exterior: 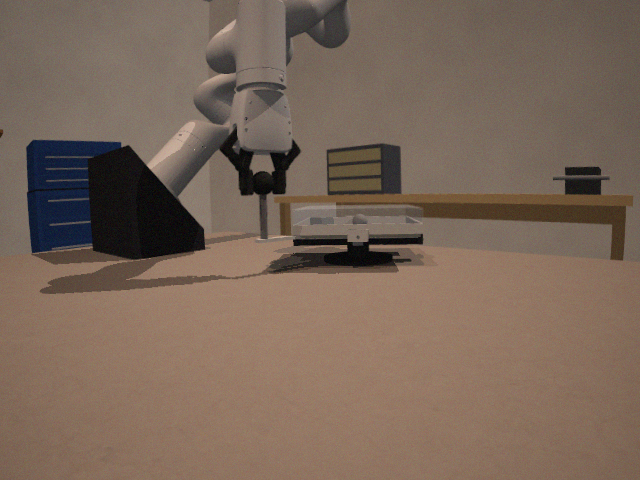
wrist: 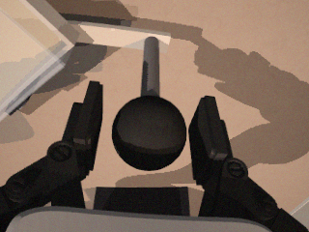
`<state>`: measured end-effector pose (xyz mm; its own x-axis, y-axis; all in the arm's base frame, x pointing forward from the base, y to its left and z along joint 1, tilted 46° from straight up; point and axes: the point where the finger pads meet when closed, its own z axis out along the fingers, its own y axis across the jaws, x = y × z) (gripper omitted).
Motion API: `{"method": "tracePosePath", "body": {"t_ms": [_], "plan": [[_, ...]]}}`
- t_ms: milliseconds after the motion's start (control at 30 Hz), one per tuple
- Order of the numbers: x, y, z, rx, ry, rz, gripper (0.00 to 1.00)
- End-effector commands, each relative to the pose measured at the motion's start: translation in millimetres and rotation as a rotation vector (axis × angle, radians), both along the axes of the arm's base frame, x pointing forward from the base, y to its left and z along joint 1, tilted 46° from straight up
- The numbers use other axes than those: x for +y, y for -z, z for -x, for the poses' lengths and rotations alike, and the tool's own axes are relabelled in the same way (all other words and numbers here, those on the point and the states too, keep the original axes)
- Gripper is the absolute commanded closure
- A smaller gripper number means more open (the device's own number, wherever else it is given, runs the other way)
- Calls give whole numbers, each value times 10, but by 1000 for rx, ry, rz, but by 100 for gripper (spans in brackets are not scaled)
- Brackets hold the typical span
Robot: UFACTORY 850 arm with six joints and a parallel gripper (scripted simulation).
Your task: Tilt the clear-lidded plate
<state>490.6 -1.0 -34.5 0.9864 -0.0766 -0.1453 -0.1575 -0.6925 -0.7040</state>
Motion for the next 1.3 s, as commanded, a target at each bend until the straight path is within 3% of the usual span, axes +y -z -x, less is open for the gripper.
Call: {"method": "tracePosePath", "body": {"t_ms": [0, 600, 1267], "plan": [[-6, -4, -7, -1, 1, 1, 39], [-30, -28, -9, -1, 1, 0, 39], [-216, -208, -21, -1, 1, 1, 39]]}}
